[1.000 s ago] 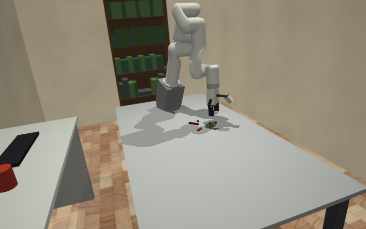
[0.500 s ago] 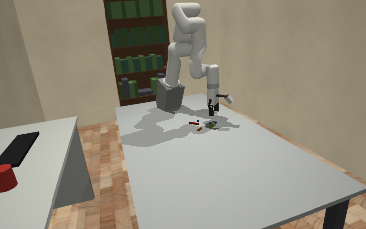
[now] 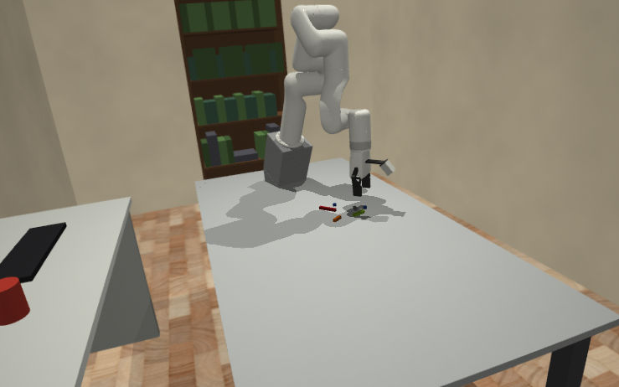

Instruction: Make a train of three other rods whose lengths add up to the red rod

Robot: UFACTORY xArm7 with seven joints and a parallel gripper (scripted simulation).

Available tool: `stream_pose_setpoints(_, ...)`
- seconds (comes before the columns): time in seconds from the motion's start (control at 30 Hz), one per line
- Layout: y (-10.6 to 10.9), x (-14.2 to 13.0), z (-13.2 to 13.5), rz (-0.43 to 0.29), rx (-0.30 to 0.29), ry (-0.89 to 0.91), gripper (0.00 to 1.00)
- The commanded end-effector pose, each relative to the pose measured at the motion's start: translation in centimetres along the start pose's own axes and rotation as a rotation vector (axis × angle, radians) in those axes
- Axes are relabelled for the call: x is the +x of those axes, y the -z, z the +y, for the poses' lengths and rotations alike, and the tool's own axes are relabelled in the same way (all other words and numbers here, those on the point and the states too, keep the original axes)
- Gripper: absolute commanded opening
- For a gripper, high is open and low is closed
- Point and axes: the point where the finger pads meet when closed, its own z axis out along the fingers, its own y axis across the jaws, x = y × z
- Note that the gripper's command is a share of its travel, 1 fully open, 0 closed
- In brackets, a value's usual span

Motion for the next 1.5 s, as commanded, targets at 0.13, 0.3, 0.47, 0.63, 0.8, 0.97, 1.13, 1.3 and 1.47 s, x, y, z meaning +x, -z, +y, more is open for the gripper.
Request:
stream_pose_setpoints(0.13, 0.1, 0.1, 0.1, 0.003, -0.001, 0.000, 1.00)
stream_pose_setpoints(0.3, 0.1, 0.1, 0.1, 0.003, -0.001, 0.000, 1.00)
stream_pose_setpoints(0.47, 0.1, 0.1, 0.1, 0.003, -0.001, 0.000, 1.00)
stream_pose_setpoints(0.63, 0.1, 0.1, 0.1, 0.003, -0.001, 0.000, 1.00)
stream_pose_setpoints(0.8, 0.0, -0.4, 0.8, 0.000, -0.002, 0.000, 1.00)
stream_pose_setpoints(0.97, 0.0, -3.3, 4.0, -0.003, -0.001, 0.000, 1.00)
stream_pose_setpoints(1.13, 0.1, -5.4, 5.7, 0.002, -0.001, 0.000, 1.00)
stream_pose_setpoints(1.3, 0.1, -5.5, 5.8, 0.002, -0.001, 0.000, 1.00)
stream_pose_setpoints(1.47, 0.1, -5.5, 5.8, 0.002, -0.001, 0.000, 1.00)
